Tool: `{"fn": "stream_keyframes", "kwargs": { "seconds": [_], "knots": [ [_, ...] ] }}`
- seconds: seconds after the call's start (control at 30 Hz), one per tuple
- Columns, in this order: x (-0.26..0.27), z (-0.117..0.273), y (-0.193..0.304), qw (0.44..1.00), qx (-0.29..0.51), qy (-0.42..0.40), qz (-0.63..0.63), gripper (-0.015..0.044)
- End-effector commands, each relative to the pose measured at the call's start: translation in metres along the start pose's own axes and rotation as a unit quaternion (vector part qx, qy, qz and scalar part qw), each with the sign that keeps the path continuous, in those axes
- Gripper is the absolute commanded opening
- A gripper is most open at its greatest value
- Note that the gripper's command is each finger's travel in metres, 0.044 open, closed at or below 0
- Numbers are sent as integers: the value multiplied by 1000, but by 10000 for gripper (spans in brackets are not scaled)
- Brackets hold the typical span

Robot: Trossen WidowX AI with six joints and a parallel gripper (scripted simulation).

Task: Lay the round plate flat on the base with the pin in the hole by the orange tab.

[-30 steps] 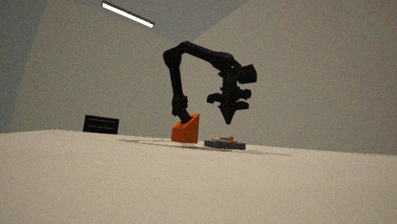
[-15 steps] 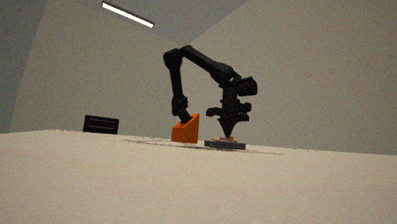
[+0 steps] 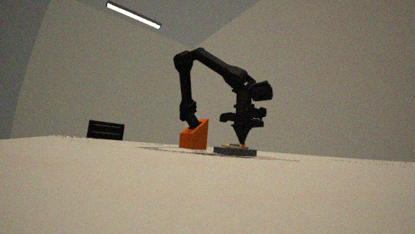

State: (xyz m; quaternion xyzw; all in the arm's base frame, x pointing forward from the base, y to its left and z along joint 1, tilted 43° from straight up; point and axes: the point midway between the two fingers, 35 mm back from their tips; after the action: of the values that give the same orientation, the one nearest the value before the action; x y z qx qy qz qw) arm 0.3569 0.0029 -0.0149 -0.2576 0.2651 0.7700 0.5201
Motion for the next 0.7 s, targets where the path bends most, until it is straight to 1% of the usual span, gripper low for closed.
{"fn": "stream_keyframes", "kwargs": {
  "seconds": [0.0,0.67],
  "knots": [
    [6,-2,-2,1000,2,-2,0,0],
    [18,-2,-5,1000,2,-3,0,0]
  ]
}}
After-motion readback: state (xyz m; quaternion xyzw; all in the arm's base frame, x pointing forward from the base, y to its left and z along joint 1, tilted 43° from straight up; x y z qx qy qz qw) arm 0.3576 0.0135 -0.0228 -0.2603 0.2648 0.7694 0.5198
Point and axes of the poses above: the point midway between the two fingers, 35 mm back from their tips, its own z axis back along the fingers, its own x axis across the jaws, y = z × x, and after that the axes turned 15 degrees about z, right-handed
